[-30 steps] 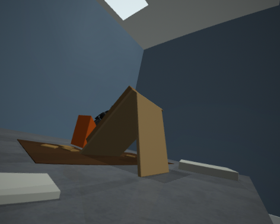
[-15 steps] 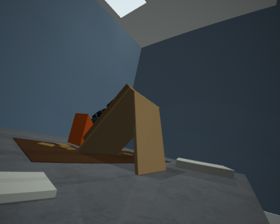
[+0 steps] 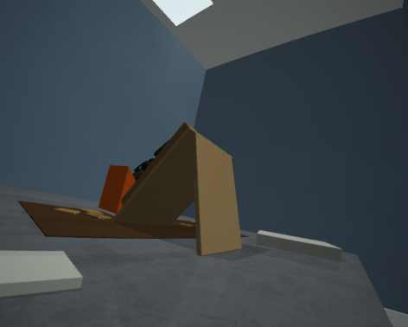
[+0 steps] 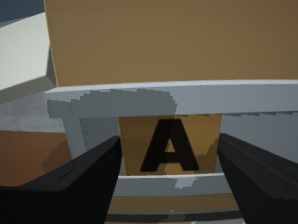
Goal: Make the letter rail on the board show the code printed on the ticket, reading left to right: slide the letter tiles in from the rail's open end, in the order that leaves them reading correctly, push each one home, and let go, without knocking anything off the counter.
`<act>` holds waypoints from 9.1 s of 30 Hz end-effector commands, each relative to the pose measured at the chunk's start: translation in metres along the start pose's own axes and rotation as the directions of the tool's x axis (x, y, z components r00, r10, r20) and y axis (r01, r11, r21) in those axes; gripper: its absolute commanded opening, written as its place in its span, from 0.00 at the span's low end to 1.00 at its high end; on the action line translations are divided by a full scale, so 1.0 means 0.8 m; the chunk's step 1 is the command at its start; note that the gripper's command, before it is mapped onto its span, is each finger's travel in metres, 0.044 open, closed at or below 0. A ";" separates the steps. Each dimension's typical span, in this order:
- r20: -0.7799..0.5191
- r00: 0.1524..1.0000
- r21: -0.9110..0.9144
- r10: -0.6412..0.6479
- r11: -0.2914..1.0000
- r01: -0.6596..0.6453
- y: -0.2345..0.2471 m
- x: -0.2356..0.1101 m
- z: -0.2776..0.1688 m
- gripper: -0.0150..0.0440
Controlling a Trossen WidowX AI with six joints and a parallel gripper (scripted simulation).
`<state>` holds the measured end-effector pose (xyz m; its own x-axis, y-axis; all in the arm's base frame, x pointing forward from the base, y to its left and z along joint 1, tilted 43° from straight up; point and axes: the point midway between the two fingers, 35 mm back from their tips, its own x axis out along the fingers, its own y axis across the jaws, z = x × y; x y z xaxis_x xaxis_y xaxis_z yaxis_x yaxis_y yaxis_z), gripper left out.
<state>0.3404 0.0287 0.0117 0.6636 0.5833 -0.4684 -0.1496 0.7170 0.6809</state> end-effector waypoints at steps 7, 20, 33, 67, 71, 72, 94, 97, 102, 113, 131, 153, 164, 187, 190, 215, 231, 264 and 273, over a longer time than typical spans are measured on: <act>-0.002 1.000 -0.005 0.004 1.000 -0.004 -0.008 0.001 0.000 0.25; -0.001 1.000 -0.006 0.004 1.000 -0.004 -0.017 0.002 0.001 0.25; -0.001 1.000 -0.006 0.003 1.000 -0.003 -0.027 0.002 0.001 0.25; -0.001 1.000 -0.007 0.003 1.000 -0.003 -0.052 0.001 0.001 0.25; -0.001 1.000 -0.008 0.003 1.000 -0.003 -0.055 0.001 0.001 0.25; -0.001 1.000 -0.008 0.002 1.000 -0.003 -0.056 0.001 0.001 0.25; -0.001 1.000 -0.008 0.002 1.000 -0.002 -0.073 0.001 0.001 0.25; -0.001 1.000 -0.009 0.002 1.000 -0.002 -0.075 0.001 0.001 0.25; -0.001 1.000 -0.009 0.002 1.000 -0.002 -0.079 0.001 0.001 0.25; -0.001 1.000 -0.009 0.002 1.000 -0.002 -0.087 0.001 0.002 0.25; 0.000 1.000 -0.010 0.001 1.000 -0.001 -0.102 0.001 0.003 0.25; -0.001 1.000 -0.010 0.000 1.000 0.000 -0.105 -0.007 0.003 0.75; -0.001 1.000 -0.010 0.000 1.000 0.000 -0.104 -0.021 0.005 0.75; -0.002 1.000 -0.011 -0.001 1.000 0.001 -0.111 -0.035 0.001 0.75; -0.002 1.000 -0.011 -0.001 1.000 0.001 -0.111 -0.037 0.001 0.75; -0.002 1.000 -0.011 -0.002 1.000 0.002 -0.112 -0.050 0.000 0.75; -0.002 1.000 -0.011 -0.002 1.000 0.002 -0.110 -0.054 0.002 0.75; -0.004 1.000 -0.003 -0.007 1.000 0.007 -0.110 -0.055 0.002 0.25; -0.182 0.983 0.001 -0.037 0.999 0.038 -0.120 -0.036 0.014 0.25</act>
<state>0.3310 -0.0602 -0.0307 0.6076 0.5976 -0.5231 -0.1270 0.7233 0.6788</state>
